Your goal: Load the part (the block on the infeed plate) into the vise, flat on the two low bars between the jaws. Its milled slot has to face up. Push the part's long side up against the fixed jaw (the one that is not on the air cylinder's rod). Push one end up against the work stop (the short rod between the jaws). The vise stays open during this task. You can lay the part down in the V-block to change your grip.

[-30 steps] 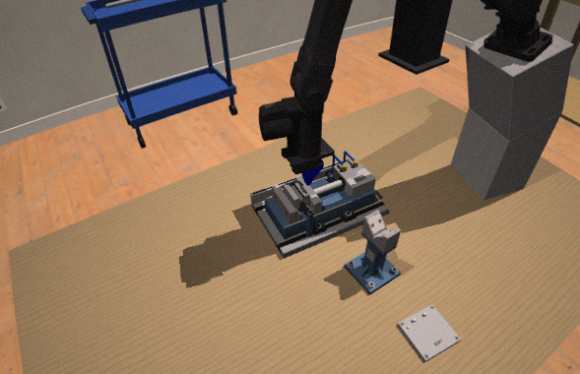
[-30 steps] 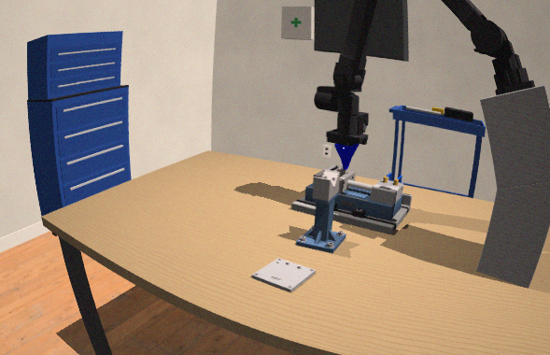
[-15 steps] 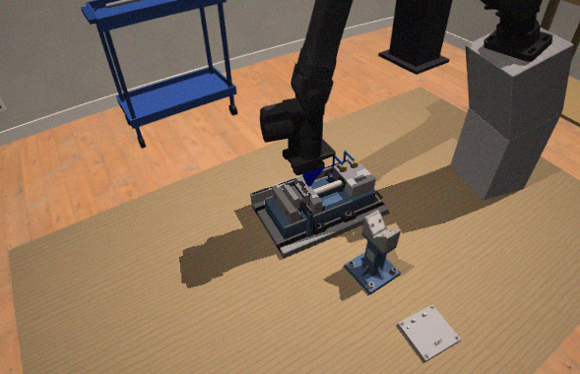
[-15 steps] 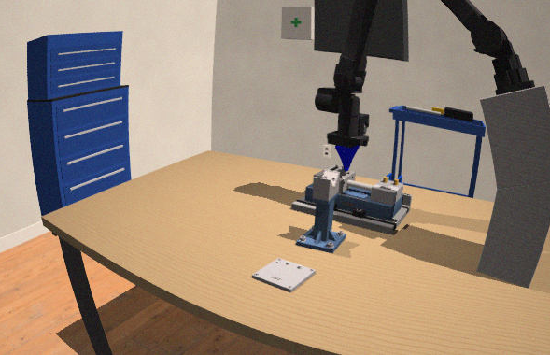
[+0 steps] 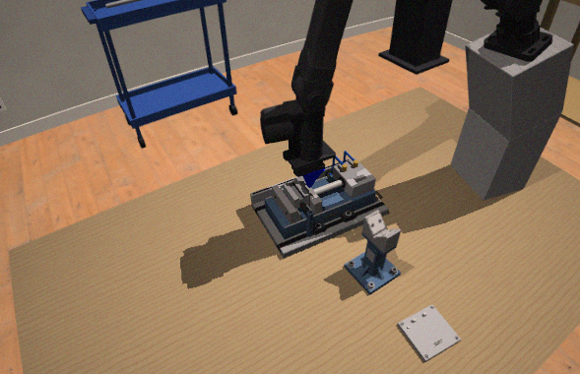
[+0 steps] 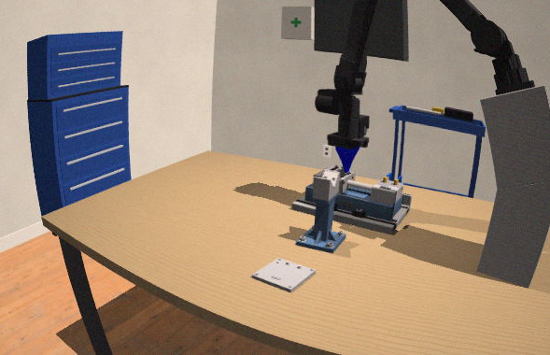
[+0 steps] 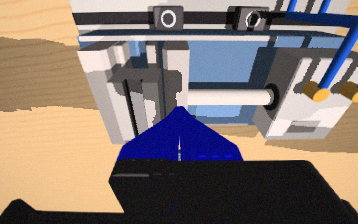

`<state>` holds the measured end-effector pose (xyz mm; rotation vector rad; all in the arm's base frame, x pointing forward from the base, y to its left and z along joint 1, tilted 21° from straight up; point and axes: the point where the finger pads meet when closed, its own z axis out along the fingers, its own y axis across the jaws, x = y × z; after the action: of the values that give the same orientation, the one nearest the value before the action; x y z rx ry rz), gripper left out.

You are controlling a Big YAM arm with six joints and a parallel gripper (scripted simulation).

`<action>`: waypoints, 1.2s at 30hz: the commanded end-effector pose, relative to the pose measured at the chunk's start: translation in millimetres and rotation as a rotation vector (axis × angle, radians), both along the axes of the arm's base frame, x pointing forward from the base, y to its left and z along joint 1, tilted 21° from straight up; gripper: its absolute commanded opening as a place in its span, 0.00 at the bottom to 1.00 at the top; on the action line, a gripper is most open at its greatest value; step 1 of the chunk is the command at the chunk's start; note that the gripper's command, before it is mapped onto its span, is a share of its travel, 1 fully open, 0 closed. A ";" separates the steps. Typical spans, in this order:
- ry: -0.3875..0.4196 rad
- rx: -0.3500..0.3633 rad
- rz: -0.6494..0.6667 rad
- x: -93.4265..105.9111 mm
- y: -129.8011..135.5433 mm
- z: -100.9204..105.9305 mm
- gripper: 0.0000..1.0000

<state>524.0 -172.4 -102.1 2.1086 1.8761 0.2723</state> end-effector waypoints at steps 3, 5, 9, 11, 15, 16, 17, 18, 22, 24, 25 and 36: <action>-0.032 -0.009 0.001 14.2 -4.2 3.6 0.00; -0.032 -0.009 0.001 14.2 -4.2 3.6 0.00; -0.035 -0.010 0.001 15.0 -4.4 4.7 0.00; -0.034 -0.009 0.001 15.0 -4.4 3.7 0.00; -0.038 -0.011 0.001 16.1 -4.8 5.8 0.00; -0.037 -0.011 0.001 16.1 -4.7 5.6 0.00; -0.037 -0.011 0.001 16.0 -4.7 5.5 0.00; -0.037 -0.011 0.001 16.0 -4.7 5.5 0.00; -0.037 -0.011 0.001 16.0 -4.7 5.5 0.00; -0.037 -0.011 0.001 16.0 -4.7 5.5 0.00; -0.037 -0.011 0.001 16.0 -4.7 5.5 0.00; -0.037 -0.011 0.001 16.0 -4.7 5.5 0.00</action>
<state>524.7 -172.6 -103.3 2.1079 1.8756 0.2729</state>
